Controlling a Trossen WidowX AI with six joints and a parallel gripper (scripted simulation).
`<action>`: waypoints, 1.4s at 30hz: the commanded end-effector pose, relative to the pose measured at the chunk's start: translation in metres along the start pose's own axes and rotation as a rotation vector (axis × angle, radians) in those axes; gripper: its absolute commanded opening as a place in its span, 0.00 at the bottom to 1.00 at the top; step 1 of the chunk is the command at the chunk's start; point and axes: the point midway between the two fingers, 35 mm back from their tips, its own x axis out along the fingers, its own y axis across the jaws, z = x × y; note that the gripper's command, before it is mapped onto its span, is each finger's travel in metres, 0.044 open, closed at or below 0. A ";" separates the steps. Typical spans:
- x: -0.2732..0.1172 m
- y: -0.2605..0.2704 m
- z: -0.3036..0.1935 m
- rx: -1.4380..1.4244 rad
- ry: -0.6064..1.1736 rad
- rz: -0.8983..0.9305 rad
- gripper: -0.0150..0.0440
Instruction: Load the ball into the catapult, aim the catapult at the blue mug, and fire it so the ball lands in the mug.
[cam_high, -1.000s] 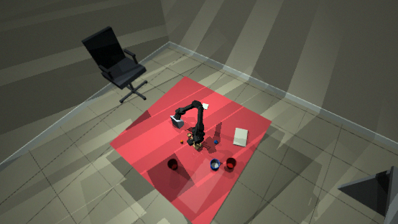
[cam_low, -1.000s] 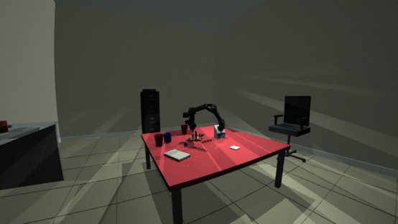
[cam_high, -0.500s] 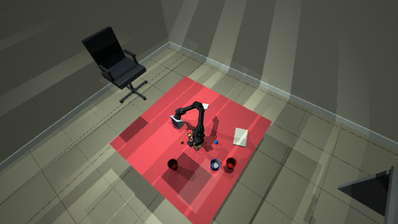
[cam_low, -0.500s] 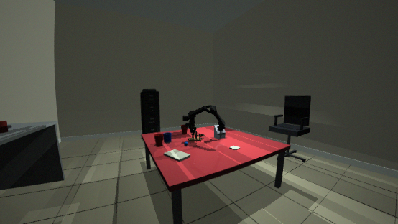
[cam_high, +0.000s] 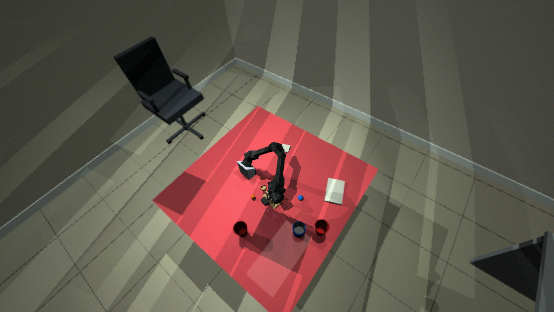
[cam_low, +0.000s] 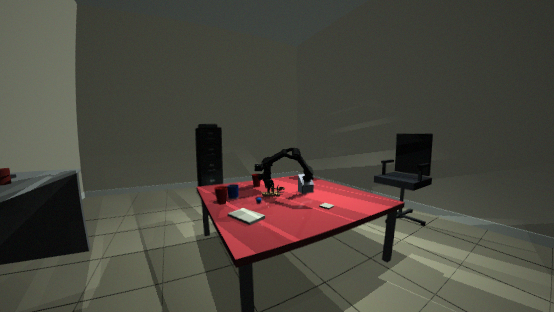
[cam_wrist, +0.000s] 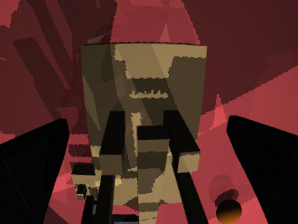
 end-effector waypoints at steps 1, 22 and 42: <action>0.007 0.001 -0.001 0.003 0.003 0.004 1.00; 0.014 0.001 -0.001 0.000 0.002 0.002 0.49; -0.024 0.000 0.001 0.002 0.002 0.002 0.25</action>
